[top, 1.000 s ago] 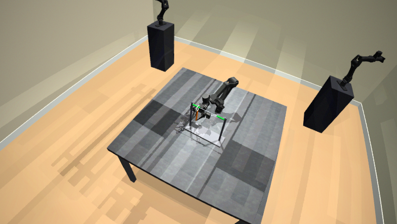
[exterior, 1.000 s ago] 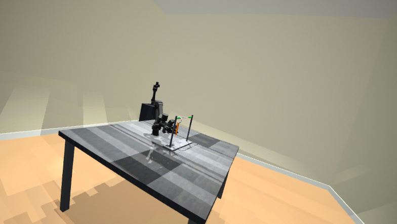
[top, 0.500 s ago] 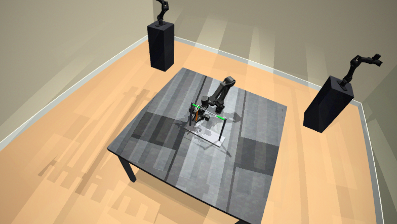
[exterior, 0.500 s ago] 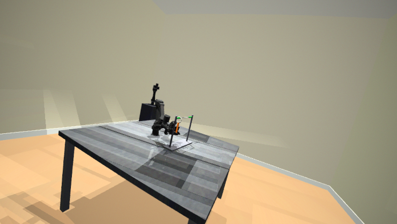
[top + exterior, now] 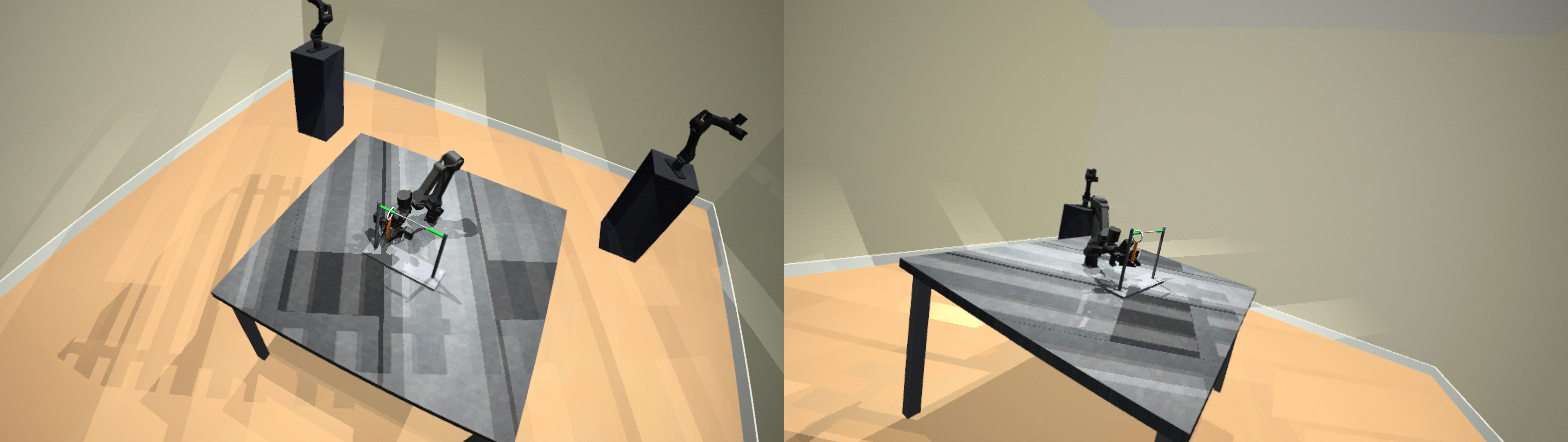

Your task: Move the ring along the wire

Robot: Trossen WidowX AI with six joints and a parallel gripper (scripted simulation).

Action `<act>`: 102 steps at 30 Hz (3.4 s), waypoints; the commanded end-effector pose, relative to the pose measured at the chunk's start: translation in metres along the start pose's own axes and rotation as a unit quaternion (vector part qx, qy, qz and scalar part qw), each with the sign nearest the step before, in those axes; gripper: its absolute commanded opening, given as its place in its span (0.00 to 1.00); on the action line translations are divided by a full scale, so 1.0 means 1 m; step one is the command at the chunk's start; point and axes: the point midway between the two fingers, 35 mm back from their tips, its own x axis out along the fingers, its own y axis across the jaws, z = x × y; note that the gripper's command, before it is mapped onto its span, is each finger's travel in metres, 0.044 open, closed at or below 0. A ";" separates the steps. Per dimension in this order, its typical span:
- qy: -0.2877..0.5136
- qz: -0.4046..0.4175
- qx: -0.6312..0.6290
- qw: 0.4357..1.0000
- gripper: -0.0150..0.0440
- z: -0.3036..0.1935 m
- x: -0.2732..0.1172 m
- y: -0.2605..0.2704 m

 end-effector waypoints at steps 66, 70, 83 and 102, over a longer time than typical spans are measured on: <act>0.000 0.006 0.002 1.000 0.00 0.017 -0.003 0.017; 0.000 0.006 0.002 1.000 0.00 0.017 -0.003 0.021; 0.041 0.010 0.001 0.999 0.00 0.016 -0.013 0.033; 0.044 0.025 -0.007 0.999 0.00 0.016 -0.013 0.051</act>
